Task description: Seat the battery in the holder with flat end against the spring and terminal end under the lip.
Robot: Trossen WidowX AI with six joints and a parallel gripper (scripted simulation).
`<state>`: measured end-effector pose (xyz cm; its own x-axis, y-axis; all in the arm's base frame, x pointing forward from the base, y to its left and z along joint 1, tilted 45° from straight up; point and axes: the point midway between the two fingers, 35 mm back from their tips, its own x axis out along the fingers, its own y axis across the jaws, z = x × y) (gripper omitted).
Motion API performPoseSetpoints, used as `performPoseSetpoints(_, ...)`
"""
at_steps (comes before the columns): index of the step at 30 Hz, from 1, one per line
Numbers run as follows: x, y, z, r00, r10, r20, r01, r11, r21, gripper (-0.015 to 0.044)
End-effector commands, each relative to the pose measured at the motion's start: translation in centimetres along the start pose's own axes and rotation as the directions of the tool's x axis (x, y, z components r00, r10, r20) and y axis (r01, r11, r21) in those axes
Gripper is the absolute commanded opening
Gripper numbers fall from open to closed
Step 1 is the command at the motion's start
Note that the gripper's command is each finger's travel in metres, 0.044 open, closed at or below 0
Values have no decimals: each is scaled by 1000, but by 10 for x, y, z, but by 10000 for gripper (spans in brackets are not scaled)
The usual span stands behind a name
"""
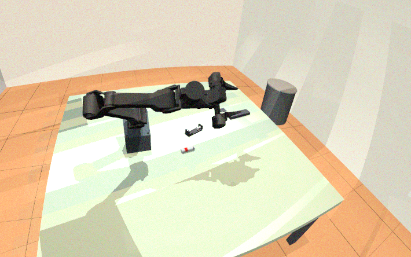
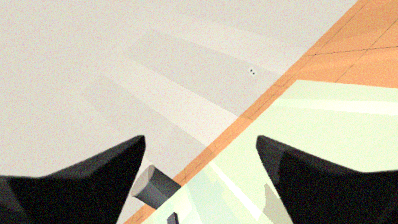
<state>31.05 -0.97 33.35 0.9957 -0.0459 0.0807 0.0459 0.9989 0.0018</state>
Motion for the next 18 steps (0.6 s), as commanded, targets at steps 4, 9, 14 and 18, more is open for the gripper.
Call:
performPoseSetpoints(4,11,-6,-34,990,-53,-131,81,971,225,295)
performPoseSetpoints(9,21,-19,-102,911,-162,-379,364,748,555,222)
performPoseSetpoints(14,15,-32,-165,763,-276,-584,645,368,669,222)
performPoseSetpoints(18,1,-43,-207,618,-365,-697,758,38,652,222)
